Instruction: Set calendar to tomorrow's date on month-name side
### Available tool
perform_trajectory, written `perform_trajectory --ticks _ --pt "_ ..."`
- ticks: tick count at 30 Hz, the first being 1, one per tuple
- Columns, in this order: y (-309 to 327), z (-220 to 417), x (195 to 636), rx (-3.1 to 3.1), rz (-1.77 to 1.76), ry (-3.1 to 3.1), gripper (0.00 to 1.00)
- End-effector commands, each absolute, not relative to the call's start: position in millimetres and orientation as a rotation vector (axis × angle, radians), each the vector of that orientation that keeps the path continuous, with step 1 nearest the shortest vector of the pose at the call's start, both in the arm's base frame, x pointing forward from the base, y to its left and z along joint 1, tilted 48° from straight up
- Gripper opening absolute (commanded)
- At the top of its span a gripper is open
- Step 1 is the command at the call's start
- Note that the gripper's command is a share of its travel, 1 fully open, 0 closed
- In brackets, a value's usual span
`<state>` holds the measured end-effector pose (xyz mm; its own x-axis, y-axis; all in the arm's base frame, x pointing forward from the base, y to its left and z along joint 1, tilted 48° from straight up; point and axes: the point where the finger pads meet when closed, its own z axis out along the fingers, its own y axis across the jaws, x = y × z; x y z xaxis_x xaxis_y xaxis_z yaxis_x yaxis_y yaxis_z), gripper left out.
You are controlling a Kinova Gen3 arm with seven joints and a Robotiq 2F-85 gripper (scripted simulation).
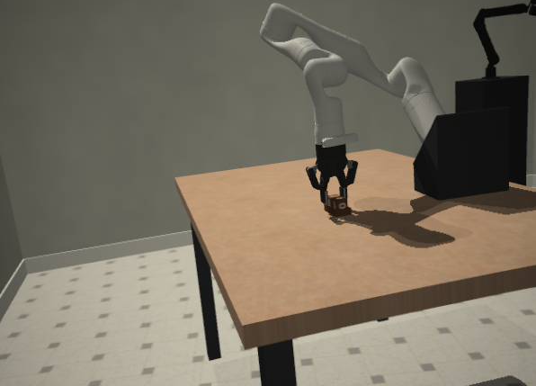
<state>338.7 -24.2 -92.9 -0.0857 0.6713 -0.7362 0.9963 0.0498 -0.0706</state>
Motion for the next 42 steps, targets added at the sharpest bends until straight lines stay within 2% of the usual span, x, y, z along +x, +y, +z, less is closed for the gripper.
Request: perform_trajectory --ticks 1,11,25,36,37,42 --pt "-23.4 -92.7 339.1 1.671 -0.81 1.813 0.46" --pt "-18.0 -87.7 339.2 1.671 -0.809 1.813 0.46" --pt "31.4 -42.7 339.8 1.671 -0.809 1.813 0.46" --pt "43.0 -32.0 340.0 1.671 -0.809 1.813 0.46" --pt "43.0 -32.0 340.0 1.671 -0.809 1.813 1.0" --pt "43.0 -32.0 340.0 1.671 -0.809 1.813 1.0"
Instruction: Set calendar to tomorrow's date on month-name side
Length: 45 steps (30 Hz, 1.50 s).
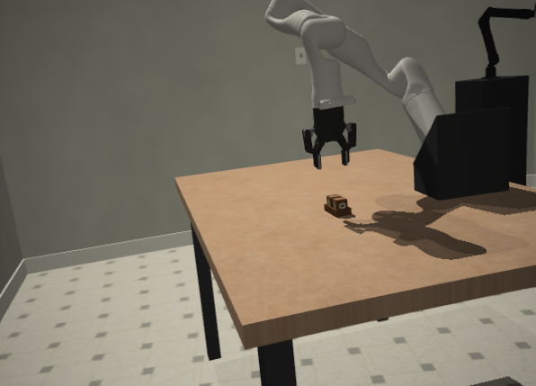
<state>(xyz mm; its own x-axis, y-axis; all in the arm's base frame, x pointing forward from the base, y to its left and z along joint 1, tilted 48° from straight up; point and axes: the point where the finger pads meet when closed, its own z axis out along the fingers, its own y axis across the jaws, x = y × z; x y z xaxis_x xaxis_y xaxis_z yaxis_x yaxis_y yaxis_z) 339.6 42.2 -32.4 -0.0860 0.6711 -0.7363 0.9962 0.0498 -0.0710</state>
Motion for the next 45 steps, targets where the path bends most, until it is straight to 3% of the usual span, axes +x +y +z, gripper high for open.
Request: perform_trajectory --ticks 1,21,45 --pt "43.0 -32.0 340.0 1.671 -0.809 1.813 1.0" --pt "44.9 -30.3 340.0 1.671 -0.809 1.813 1.0" --pt "95.0 15.3 340.6 1.671 -0.809 1.813 1.0"
